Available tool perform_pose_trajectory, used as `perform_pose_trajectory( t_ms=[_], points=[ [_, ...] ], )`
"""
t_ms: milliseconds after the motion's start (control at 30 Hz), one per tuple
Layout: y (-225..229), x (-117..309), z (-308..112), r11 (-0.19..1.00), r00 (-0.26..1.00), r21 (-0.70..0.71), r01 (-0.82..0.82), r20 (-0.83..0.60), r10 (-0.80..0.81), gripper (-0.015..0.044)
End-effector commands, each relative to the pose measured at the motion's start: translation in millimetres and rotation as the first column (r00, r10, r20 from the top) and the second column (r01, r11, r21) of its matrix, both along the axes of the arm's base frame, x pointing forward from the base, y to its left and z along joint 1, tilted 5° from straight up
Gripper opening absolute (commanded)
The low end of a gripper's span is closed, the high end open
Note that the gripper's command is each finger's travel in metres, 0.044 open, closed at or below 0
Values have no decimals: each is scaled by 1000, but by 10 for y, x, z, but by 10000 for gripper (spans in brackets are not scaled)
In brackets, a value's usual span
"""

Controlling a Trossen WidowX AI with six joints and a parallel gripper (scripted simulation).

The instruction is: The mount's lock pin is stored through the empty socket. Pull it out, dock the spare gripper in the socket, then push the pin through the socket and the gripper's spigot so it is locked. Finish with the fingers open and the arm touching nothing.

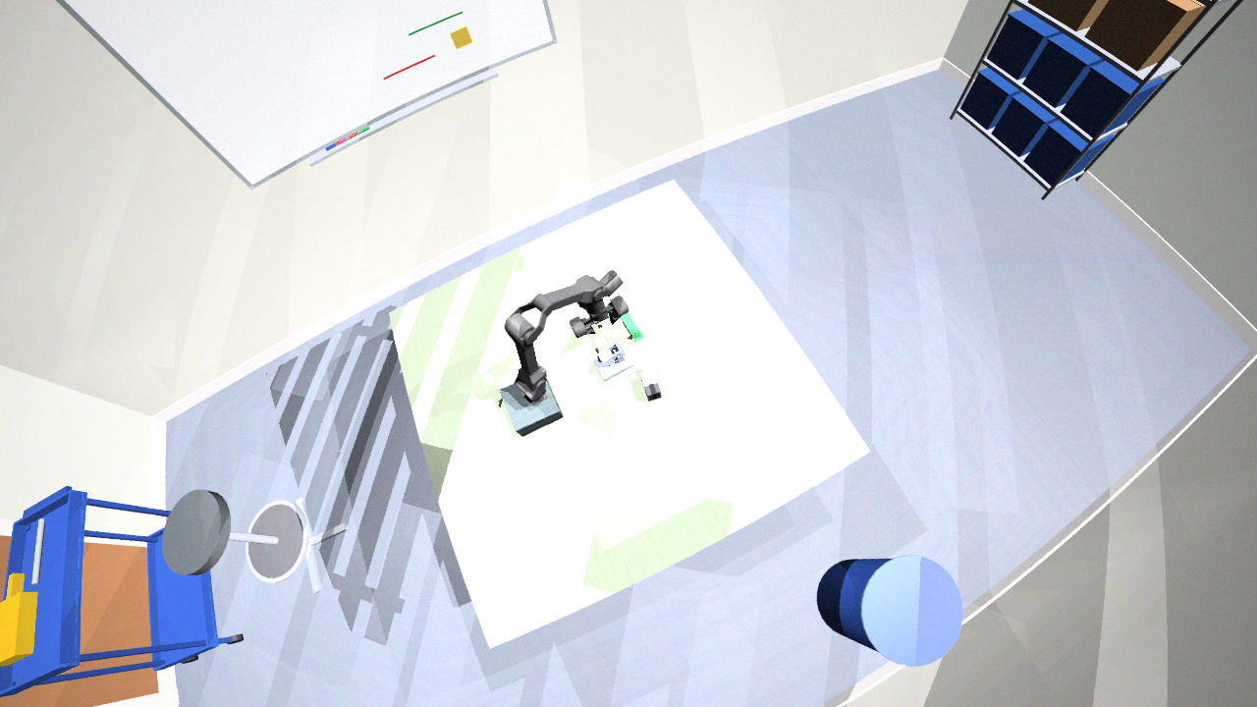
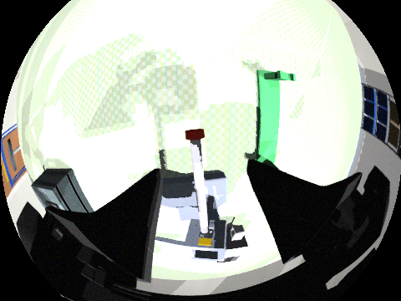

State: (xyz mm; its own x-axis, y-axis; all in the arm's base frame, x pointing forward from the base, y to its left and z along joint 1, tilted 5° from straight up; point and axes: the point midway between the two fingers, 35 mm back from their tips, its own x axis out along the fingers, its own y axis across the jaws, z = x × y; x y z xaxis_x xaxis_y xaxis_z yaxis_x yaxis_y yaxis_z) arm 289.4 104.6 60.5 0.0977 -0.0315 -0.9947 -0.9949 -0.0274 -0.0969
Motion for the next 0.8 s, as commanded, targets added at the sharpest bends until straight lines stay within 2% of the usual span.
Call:
perform_pose_trajectory(
  t_ms=[0,767],
  points=[
    [-11,-8,-92,1000,1000,-7,-3,-9,3,300],
    [-24,-8,-408,1000,1000,-8,-3,-10,3,300]
  ],
)
